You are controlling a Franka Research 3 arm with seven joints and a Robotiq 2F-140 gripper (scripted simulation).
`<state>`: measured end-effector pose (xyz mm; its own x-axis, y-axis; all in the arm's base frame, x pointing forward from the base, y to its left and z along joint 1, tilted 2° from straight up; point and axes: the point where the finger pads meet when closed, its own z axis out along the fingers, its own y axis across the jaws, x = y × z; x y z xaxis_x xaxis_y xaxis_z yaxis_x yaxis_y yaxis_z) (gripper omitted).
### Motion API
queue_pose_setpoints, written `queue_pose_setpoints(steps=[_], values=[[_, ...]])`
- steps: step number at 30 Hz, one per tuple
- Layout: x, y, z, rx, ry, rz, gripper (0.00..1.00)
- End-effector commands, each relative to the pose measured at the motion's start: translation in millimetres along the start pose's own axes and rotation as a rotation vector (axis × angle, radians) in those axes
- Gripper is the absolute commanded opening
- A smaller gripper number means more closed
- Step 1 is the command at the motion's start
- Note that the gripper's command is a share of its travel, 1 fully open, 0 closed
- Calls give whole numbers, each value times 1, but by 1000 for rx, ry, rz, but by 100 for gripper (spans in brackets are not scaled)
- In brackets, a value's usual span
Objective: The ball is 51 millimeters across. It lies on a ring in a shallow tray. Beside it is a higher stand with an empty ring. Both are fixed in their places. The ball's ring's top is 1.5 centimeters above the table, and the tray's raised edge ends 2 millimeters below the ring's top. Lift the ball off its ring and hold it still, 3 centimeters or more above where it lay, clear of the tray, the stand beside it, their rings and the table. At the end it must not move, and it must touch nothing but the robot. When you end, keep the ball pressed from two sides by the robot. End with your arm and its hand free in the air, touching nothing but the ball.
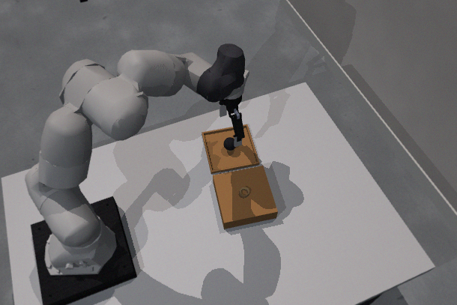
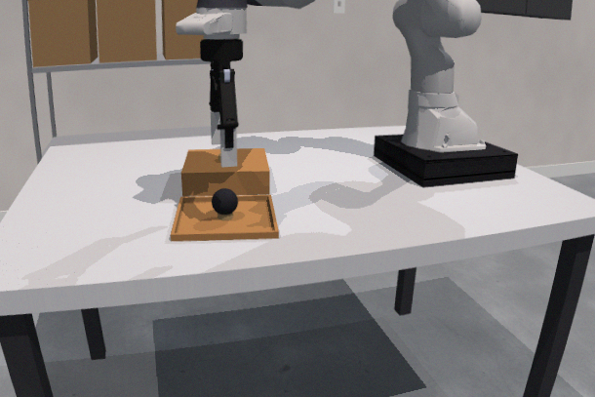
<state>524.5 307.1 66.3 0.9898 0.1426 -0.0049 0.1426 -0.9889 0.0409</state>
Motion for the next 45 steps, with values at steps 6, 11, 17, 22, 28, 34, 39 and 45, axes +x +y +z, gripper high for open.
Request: queue_pose_setpoints(steps=[6, 11, 17, 22, 28, 34, 39, 45], values=[[1, 0, 6, 3, 3, -16, 100], [-2, -1, 66, 10, 0, -15, 100], [-2, -1, 100, 10, -1, -16, 100], [-2, -1, 101, 10, -1, -16, 100], [-2, -1, 101, 10, -1, -16, 0], [-2, -1, 101, 10, -1, -16, 0], [-2, -1, 101, 10, -1, -16, 0], [-2, -1, 101, 10, -1, -16, 0]])
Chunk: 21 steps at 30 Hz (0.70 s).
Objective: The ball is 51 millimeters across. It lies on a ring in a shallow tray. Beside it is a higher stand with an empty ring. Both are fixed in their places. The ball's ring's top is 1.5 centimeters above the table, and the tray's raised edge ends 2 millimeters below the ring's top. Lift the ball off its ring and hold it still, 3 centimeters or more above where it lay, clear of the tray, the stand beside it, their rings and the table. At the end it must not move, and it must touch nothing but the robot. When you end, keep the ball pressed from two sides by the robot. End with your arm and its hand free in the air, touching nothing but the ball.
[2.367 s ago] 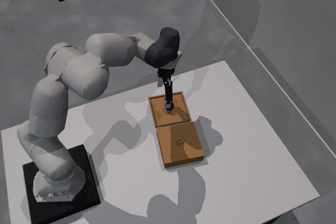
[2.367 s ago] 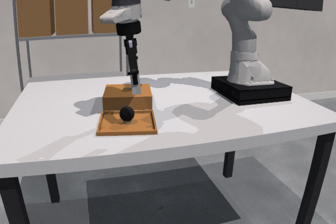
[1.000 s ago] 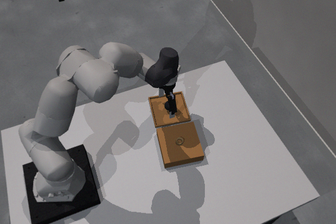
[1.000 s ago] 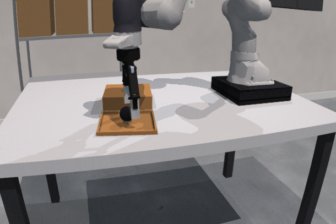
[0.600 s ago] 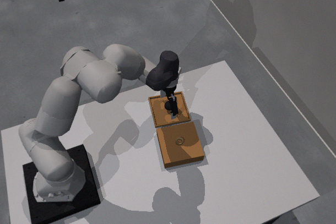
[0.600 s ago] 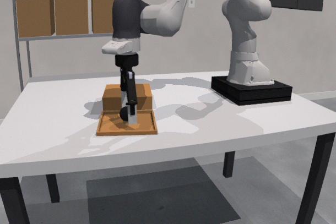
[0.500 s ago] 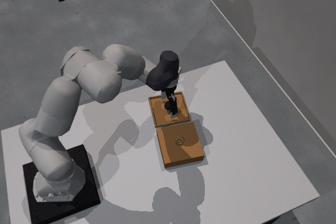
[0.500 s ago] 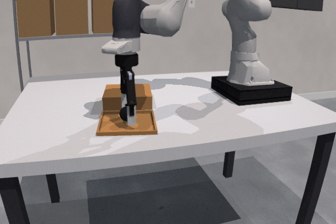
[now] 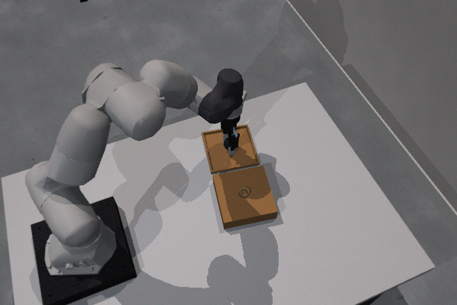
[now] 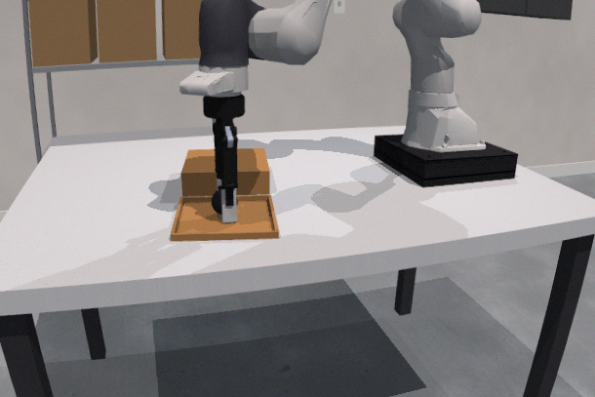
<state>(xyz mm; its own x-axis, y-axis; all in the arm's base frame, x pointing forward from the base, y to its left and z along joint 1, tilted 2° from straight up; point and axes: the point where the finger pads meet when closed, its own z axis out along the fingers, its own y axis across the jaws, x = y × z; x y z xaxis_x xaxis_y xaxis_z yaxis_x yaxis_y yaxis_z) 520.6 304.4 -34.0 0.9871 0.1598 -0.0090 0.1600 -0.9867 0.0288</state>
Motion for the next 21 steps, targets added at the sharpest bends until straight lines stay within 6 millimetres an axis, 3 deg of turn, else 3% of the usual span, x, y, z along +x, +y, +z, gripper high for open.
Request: queue_pose_setpoints(steps=[1, 17, 21], values=[[1, 1, 0, -2, 3, 2, 0], [1, 1, 0, -2, 3, 2, 0], [2, 1, -19, -2, 3, 1, 0]])
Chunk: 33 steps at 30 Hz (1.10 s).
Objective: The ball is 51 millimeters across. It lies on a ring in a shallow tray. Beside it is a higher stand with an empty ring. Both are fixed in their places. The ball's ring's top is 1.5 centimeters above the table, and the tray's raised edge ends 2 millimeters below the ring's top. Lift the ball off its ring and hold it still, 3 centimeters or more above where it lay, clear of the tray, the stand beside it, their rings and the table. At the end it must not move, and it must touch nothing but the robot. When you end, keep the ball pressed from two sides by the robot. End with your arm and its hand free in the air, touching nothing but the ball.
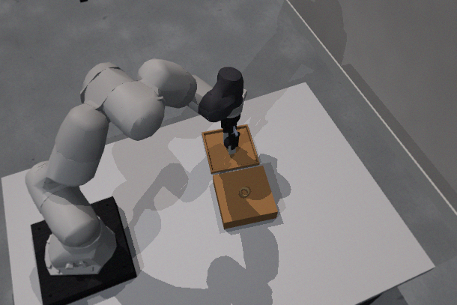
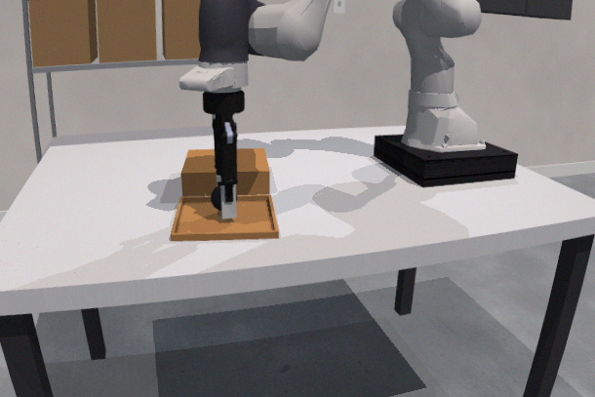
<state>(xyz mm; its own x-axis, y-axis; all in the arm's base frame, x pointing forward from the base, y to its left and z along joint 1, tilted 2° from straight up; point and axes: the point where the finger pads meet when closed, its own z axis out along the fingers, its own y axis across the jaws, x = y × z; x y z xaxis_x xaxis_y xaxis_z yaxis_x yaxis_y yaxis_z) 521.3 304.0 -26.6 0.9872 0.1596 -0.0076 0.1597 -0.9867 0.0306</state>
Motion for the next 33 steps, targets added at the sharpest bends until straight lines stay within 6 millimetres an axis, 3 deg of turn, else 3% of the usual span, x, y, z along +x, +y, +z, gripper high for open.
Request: queue_pose_setpoints(steps=[1, 5, 33], values=[[1, 0, -12, 0, 2, 1, 0], [1, 0, -40, 0, 2, 1, 0], [1, 0, -41, 0, 2, 1, 0]])
